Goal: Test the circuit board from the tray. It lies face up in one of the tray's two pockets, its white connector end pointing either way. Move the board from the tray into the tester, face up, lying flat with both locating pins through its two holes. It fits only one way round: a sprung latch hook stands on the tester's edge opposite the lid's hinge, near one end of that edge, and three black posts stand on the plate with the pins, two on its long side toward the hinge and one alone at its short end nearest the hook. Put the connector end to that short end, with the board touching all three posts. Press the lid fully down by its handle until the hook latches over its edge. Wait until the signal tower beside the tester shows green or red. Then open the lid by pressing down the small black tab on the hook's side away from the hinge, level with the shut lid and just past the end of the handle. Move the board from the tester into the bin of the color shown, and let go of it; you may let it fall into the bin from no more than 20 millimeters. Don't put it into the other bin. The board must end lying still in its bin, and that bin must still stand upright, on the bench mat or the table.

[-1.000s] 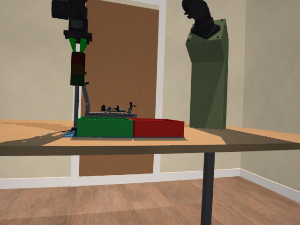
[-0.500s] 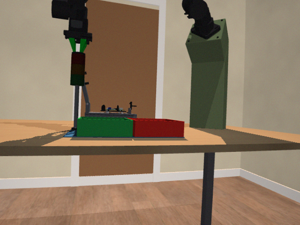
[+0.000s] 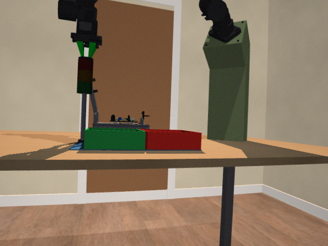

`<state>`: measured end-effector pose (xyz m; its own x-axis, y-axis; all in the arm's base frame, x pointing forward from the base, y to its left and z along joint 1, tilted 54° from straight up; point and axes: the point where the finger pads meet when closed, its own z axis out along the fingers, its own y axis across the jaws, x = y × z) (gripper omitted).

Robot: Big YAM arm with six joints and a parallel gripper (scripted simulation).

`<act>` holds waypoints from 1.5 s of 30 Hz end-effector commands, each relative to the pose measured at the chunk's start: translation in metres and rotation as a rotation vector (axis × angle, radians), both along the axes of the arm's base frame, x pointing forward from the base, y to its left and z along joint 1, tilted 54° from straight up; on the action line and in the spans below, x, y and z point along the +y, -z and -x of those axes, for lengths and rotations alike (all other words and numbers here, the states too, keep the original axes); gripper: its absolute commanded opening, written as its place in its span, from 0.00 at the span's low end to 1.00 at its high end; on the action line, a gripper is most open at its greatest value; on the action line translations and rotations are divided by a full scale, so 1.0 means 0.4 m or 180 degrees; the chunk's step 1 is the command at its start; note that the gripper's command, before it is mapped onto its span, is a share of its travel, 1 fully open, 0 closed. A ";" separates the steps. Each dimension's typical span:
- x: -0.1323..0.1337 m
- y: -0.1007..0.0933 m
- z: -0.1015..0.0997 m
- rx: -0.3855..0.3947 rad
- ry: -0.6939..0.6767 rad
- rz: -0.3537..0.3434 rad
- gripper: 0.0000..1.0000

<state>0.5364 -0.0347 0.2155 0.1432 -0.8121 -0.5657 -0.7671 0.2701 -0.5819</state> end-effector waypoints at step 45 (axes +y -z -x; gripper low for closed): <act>0.075 0.104 0.172 -0.0082 -0.0049 0.0018 0.00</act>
